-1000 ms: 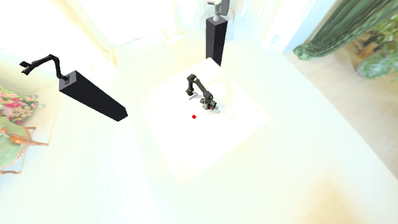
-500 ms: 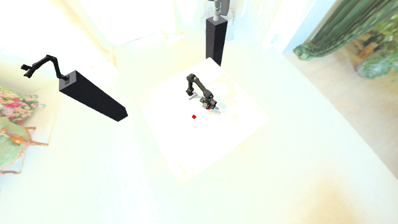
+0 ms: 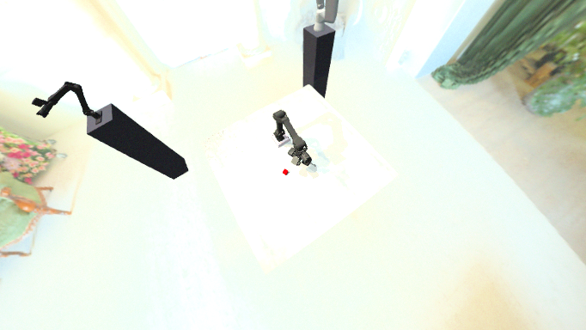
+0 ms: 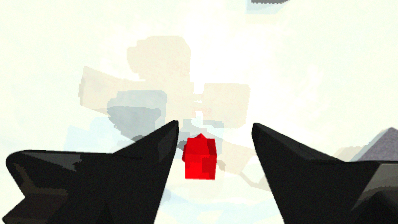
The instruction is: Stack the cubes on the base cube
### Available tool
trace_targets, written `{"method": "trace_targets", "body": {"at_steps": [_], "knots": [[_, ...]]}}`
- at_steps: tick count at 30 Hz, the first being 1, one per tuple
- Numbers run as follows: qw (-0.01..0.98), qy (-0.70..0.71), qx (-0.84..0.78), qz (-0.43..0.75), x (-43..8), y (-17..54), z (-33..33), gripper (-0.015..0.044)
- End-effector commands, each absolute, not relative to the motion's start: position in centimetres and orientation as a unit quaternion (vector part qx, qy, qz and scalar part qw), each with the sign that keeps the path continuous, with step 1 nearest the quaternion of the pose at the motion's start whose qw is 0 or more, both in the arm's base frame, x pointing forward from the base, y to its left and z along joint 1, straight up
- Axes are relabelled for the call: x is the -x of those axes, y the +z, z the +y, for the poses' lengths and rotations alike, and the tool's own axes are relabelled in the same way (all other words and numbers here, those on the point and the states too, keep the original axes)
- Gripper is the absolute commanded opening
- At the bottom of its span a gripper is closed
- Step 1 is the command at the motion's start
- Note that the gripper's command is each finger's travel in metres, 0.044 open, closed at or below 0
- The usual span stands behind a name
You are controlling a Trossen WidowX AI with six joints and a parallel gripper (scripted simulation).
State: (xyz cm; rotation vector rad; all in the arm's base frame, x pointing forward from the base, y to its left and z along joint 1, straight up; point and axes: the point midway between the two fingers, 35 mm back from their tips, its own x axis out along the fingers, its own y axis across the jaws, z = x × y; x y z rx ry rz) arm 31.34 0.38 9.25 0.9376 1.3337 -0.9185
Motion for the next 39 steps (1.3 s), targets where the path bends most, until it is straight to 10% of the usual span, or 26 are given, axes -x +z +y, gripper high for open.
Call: {"method": "trace_targets", "body": {"at_steps": [1, 39], "knots": [[0.596, -0.391, -0.402, 0.574, -31.6, 10.2, -3.2, 0.0265], [0.597, -0.395, -0.395, 0.577, -29.8, 4.8, -12.9, 0.0265]]}}
